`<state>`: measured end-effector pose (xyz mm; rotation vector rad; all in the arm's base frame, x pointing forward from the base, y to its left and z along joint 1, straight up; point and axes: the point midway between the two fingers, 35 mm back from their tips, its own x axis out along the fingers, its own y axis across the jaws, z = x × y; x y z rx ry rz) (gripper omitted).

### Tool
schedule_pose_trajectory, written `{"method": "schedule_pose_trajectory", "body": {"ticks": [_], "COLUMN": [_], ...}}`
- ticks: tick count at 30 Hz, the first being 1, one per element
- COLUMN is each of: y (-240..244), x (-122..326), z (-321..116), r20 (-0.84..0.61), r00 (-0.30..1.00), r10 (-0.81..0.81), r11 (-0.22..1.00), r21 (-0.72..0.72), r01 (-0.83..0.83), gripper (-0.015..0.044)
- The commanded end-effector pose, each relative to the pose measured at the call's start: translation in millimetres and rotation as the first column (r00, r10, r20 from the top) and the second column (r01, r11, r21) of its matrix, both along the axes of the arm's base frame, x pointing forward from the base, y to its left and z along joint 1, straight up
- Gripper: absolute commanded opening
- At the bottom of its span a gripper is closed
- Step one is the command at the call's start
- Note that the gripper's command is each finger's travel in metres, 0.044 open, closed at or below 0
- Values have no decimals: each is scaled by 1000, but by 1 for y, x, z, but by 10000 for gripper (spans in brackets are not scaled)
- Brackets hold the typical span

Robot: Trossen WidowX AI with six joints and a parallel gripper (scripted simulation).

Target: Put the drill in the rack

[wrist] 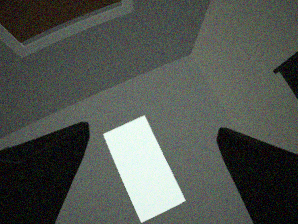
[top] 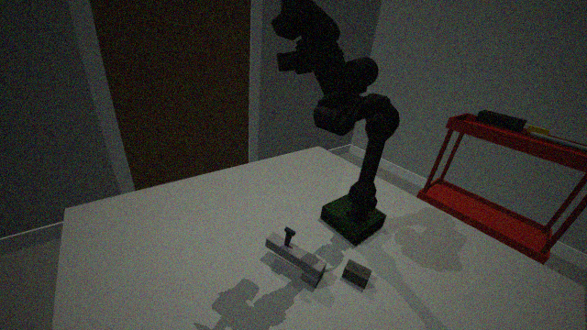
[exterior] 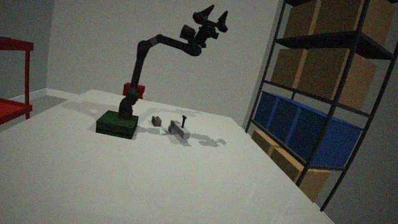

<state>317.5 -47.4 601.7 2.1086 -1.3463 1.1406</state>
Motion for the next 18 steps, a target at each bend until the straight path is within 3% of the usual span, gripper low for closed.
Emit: {"method": "schedule_pose_trajectory", "body": {"ticks": [1, 9, 15, 18], "y": [0, 0, 10, 14], "x": [0, 2, 75, 112], "z": [0, 0, -29, -58], "r20": [0, -10, -336, -510], "r00": [1000, 1000, 940, 854], "r10": [0, 2, 63, 97], "r11": [1000, 1000, 993, 984], "r21": [0, -3, -77, -79], "r01": [0, -2, -94, -159], "gripper": [374, 164, 6, 0]}}
